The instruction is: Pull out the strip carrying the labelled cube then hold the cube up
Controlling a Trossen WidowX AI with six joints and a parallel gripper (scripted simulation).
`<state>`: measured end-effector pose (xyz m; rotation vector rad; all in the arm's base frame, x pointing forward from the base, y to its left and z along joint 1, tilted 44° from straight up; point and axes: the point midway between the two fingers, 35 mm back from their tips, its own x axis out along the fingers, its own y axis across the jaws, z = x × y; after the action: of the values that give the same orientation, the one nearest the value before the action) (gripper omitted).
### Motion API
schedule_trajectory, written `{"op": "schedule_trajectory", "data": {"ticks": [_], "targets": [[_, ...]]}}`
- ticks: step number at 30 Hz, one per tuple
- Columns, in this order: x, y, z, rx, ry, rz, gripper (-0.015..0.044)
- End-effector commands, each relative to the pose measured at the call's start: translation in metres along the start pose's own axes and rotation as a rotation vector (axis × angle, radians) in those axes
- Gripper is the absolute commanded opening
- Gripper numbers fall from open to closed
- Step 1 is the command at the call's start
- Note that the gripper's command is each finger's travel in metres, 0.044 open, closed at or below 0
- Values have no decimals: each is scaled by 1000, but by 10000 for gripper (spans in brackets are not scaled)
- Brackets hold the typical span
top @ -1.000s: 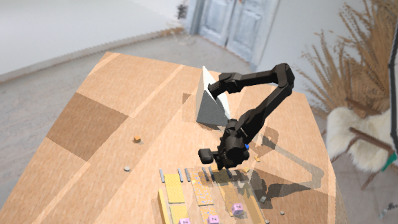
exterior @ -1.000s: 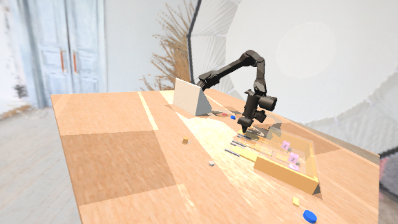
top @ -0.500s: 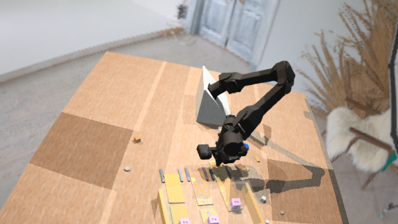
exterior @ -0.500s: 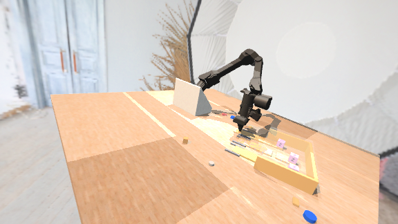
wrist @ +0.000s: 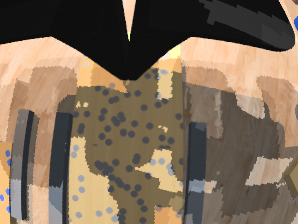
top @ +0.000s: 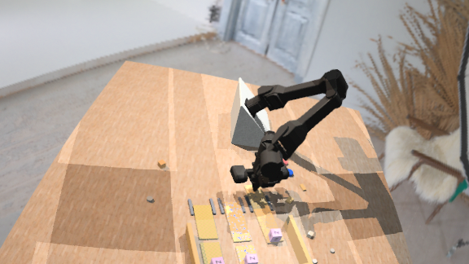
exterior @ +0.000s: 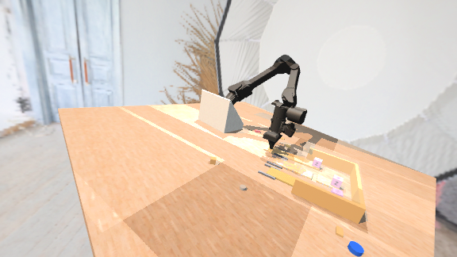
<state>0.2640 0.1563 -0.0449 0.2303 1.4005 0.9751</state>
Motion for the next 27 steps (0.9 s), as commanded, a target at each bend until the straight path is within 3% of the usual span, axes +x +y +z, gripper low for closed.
{"op": "schedule_trajectory", "data": {"ticks": [1,27], "targets": [[4,2,-15,5,25,3,0],[4,4,-53,6,27,3,0]]}}
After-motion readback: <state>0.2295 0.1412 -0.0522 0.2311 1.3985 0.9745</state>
